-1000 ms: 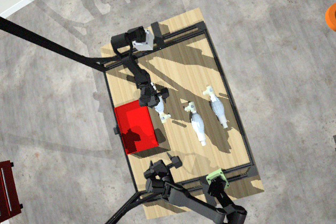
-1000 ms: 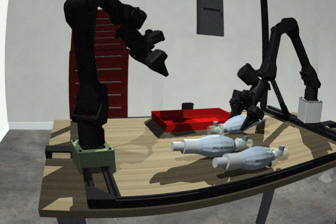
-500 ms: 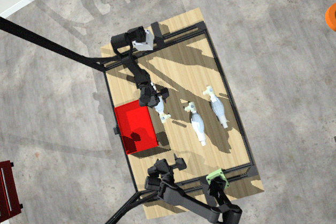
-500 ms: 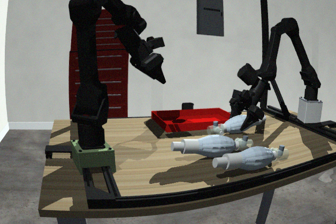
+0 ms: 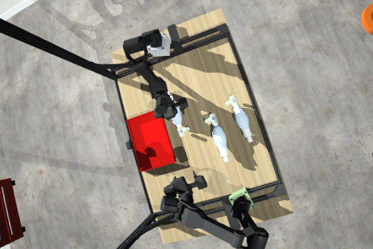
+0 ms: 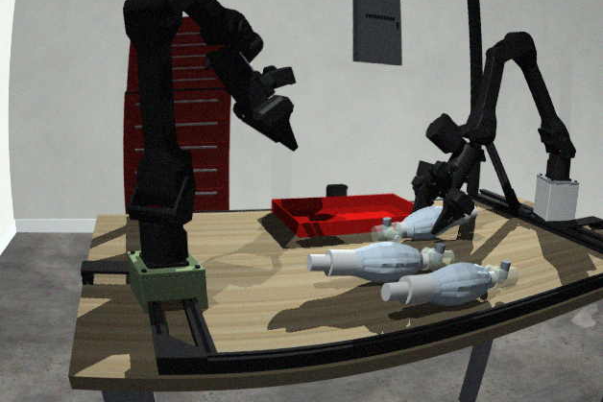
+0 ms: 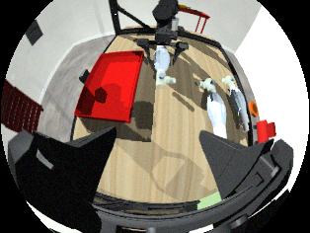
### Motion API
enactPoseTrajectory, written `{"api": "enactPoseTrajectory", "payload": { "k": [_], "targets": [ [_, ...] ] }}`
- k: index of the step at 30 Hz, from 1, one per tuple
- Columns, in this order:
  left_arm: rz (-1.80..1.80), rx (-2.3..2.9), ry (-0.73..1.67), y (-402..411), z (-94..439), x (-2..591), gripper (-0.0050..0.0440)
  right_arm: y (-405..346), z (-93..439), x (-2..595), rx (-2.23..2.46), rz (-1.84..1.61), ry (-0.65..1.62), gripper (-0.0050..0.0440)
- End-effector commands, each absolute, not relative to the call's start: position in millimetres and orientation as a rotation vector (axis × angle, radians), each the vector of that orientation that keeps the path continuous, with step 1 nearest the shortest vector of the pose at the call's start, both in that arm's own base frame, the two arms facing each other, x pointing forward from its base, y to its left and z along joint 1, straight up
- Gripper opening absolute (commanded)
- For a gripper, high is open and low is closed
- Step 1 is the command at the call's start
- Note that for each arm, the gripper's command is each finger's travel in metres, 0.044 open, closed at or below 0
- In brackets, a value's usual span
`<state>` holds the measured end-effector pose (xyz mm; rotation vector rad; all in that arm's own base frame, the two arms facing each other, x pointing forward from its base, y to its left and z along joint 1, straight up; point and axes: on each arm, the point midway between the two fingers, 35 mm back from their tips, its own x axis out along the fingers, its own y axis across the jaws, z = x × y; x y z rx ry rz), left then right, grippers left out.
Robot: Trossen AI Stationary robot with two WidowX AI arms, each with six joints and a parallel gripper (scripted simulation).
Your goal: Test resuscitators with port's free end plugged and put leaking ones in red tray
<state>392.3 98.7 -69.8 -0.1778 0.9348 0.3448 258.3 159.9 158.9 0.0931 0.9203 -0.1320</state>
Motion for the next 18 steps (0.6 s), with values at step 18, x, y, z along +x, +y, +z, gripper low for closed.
{"api": "enactPoseTrajectory", "payload": {
  "k": [18],
  "targets": [
    [0.345,-0.177,0.934,98.7,20.6,392.7,0.0440,160.3,159.4,258.7,0.095,-0.131,0.918,0.0440]
  ]
}}
